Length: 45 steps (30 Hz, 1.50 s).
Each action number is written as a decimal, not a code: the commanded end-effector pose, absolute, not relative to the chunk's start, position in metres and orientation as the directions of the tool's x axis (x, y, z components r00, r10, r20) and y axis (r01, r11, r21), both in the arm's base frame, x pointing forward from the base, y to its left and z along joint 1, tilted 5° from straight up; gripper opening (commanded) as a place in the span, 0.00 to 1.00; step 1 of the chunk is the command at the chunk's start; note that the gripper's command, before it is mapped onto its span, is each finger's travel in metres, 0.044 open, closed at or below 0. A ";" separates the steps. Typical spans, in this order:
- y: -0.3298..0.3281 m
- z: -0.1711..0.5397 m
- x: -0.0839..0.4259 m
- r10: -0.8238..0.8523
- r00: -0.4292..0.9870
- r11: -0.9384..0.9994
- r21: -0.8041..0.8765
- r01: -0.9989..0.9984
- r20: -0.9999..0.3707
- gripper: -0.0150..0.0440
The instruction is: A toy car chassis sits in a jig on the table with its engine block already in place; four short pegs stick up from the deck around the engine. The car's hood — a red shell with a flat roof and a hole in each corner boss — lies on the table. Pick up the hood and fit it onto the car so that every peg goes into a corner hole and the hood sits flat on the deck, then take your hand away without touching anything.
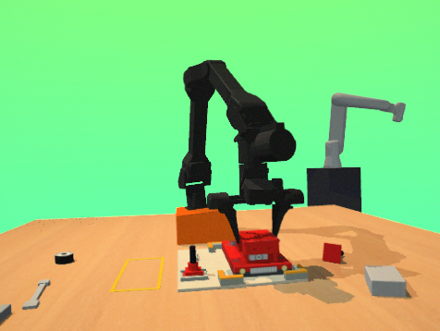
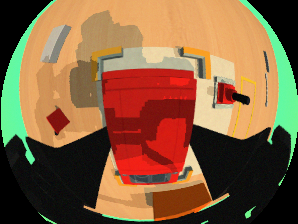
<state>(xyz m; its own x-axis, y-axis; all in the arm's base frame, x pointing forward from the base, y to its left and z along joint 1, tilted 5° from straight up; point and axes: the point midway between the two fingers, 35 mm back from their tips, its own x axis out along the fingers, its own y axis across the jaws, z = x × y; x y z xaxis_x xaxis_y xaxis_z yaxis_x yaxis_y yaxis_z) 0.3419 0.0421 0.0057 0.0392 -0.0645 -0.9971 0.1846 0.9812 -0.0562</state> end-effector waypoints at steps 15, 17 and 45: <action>0.042 0.003 0.341 -0.067 0.038 0.981 -0.059 0.186 -0.997 0.25; 0.042 0.002 0.341 -0.067 0.038 0.981 -0.059 0.186 -0.997 0.25; 0.041 -0.008 0.341 -0.066 0.039 0.981 -0.058 0.186 -0.997 0.25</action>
<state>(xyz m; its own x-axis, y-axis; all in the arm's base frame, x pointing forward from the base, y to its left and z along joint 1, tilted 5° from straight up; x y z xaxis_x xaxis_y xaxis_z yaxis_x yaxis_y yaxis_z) 0.3418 0.0413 -0.0076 0.0404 -0.0646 -0.9971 0.1869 0.9808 -0.0559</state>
